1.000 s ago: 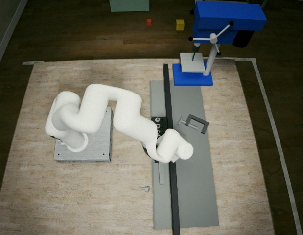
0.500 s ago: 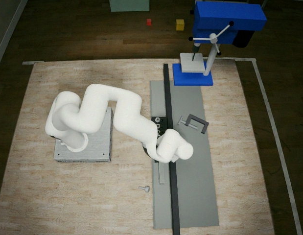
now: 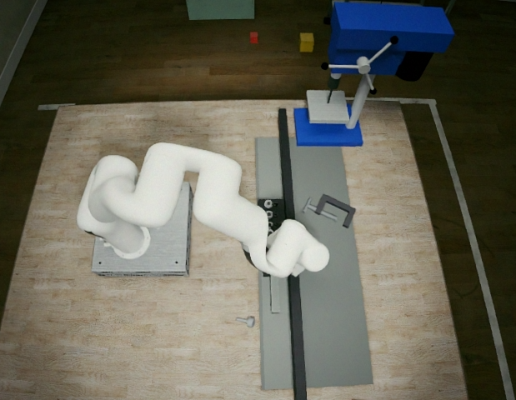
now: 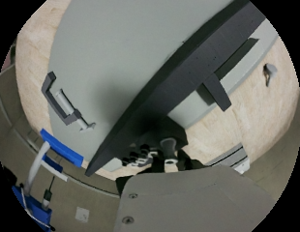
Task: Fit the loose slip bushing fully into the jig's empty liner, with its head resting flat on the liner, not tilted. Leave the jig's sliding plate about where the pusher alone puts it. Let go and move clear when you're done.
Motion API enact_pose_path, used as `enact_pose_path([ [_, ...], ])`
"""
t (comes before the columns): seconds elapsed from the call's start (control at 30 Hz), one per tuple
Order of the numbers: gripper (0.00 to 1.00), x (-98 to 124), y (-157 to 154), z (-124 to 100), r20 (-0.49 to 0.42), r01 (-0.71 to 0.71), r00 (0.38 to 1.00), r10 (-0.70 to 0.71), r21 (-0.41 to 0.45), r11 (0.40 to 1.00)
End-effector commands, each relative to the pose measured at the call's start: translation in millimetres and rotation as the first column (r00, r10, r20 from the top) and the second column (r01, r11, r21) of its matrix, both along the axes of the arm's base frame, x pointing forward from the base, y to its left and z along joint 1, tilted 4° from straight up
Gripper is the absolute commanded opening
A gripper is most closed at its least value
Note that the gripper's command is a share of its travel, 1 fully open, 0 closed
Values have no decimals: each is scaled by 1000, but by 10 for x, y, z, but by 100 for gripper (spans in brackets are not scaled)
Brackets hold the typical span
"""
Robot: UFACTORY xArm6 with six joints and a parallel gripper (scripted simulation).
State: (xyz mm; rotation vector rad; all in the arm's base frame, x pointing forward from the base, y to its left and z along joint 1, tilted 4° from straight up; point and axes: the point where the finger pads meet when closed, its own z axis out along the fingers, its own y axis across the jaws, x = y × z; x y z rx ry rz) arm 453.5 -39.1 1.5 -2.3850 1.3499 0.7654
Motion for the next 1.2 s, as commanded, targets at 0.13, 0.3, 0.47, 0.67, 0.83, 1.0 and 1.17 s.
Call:
enact_pose_path([
  [0.13,26,15,-4,1,4,0,1000,0,-1,1000],
  [0.3,26,15,-5,-2,4,0,1000,0,-1,1000],
  [0.47,26,15,-5,-2,4,0,1000,0,-1,1000],
  [0.67,26,15,-5,-2,4,0,1000,0,-1,1000],
  [0.83,26,15,-5,-9,4,0,1000,0,-1,1000],
  [1.0,26,14,-6,-22,4,0,1000,0,-1,1000],
  [1.17,26,14,-8,-45,4,0,1000,0,-1,1000],
])
